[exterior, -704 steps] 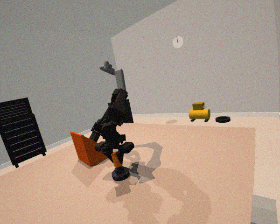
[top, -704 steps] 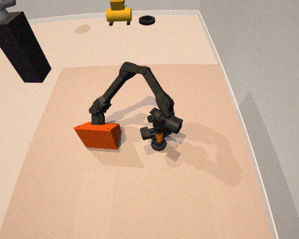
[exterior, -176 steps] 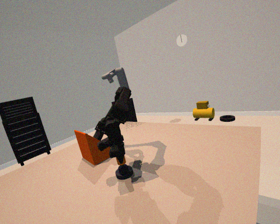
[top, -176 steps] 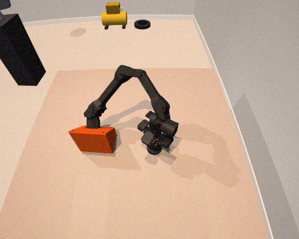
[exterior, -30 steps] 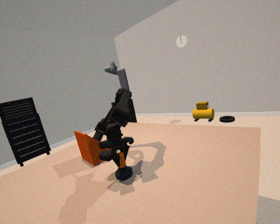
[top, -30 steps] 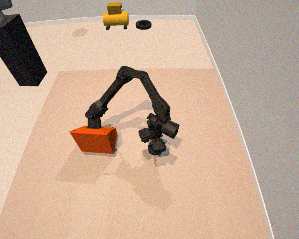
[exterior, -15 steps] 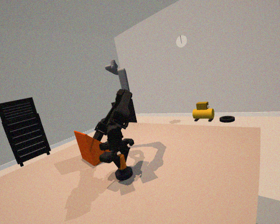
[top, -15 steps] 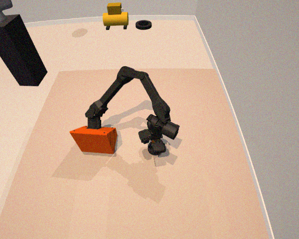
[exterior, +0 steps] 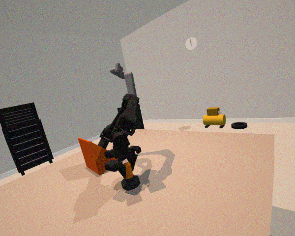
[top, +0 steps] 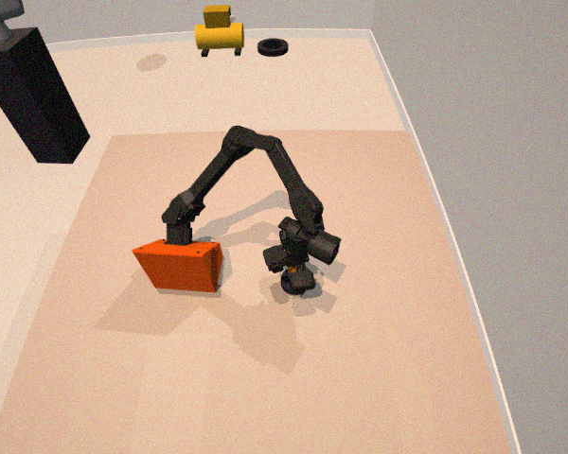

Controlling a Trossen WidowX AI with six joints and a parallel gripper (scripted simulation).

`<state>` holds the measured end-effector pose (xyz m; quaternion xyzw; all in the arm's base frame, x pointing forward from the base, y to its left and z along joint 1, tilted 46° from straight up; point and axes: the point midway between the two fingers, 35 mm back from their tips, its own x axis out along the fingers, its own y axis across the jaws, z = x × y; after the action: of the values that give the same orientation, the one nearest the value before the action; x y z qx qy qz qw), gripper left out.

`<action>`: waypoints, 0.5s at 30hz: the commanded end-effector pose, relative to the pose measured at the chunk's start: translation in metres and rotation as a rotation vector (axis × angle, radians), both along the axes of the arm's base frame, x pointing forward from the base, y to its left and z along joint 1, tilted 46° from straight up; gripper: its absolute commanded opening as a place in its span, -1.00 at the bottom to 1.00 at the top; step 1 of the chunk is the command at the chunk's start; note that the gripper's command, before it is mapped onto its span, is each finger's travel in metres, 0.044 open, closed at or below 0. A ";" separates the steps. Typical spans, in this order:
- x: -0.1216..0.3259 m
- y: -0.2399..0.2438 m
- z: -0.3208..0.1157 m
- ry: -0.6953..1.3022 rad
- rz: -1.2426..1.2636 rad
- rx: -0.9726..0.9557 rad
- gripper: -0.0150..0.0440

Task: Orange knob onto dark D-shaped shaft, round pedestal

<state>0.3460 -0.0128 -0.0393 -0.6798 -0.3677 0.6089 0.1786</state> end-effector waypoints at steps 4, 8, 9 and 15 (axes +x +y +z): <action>0.000 0.000 0.000 0.000 0.000 0.000 1.00; 0.000 0.000 0.000 0.000 0.000 0.000 1.00; 0.000 0.000 0.000 0.000 0.000 0.000 1.00; 0.003 -0.017 0.015 0.000 -0.001 -0.003 1.00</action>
<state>0.3454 -0.0149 -0.0355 -0.6759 -0.3688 0.6118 0.1813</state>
